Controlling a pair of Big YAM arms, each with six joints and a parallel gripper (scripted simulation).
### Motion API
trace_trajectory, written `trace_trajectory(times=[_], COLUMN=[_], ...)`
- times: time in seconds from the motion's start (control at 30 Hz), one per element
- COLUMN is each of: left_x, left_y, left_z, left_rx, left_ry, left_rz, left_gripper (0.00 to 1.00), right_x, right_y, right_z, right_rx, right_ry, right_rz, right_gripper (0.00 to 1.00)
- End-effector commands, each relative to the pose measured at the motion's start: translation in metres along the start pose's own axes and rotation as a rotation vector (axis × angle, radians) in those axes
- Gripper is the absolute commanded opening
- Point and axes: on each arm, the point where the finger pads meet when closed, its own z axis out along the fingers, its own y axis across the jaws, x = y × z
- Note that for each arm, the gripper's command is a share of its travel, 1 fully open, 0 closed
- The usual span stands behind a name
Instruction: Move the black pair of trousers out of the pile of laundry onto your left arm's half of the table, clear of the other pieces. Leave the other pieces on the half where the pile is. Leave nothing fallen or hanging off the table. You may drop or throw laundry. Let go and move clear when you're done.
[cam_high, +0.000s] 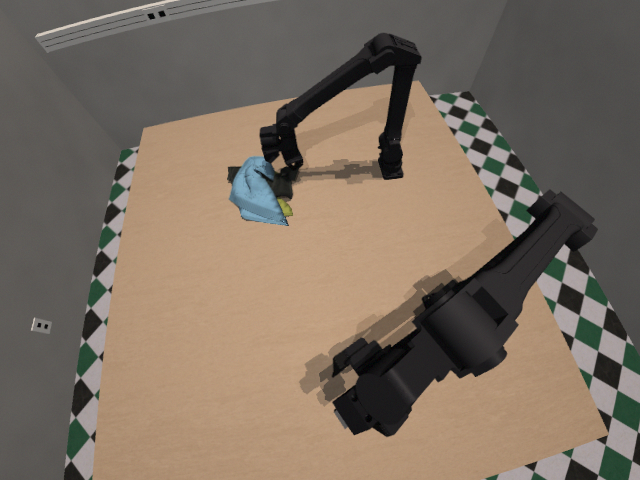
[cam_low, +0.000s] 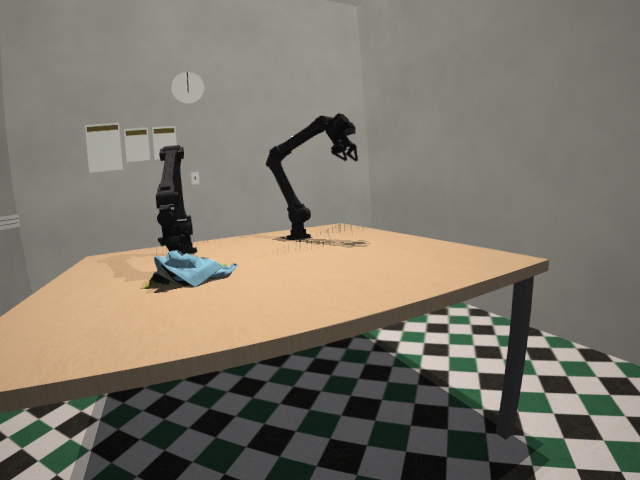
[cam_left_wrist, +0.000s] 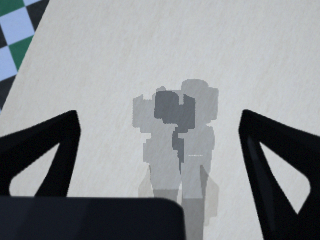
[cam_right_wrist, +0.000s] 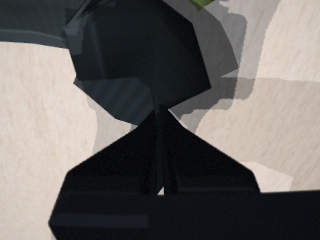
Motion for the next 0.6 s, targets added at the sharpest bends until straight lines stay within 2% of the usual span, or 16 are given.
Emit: trace_trajectory(times=[0.0, 0.3, 0.33, 0.57], left_x=[-0.007, -0.007, -0.007, -0.007], left_y=[-0.004, -0.004, -0.004, -0.004], left_z=[0.000, 0.000, 0.000, 0.000], left_rx=[0.009, 0.009, 0.009, 0.009], left_ry=[-0.020, -0.020, -0.020, -0.020], left_rz=[0.020, 0.020, 0.020, 0.020], left_gripper=[0.92, 0.92, 0.92, 0.92], right_x=[-0.030, -0.028, -0.037, -0.037], right_y=[-0.005, -0.002, -0.006, -0.018], right_z=[-0.027, -0.027, -0.044, -0.057], right_rx=[0.018, 0.012, 0.019, 0.013], right_ry=[-0.093, -0.080, -0.115, -0.114], right_rz=[0.017, 0.013, 0.015, 0.007], right_gripper=[0.00, 0.00, 0.00, 0.00])
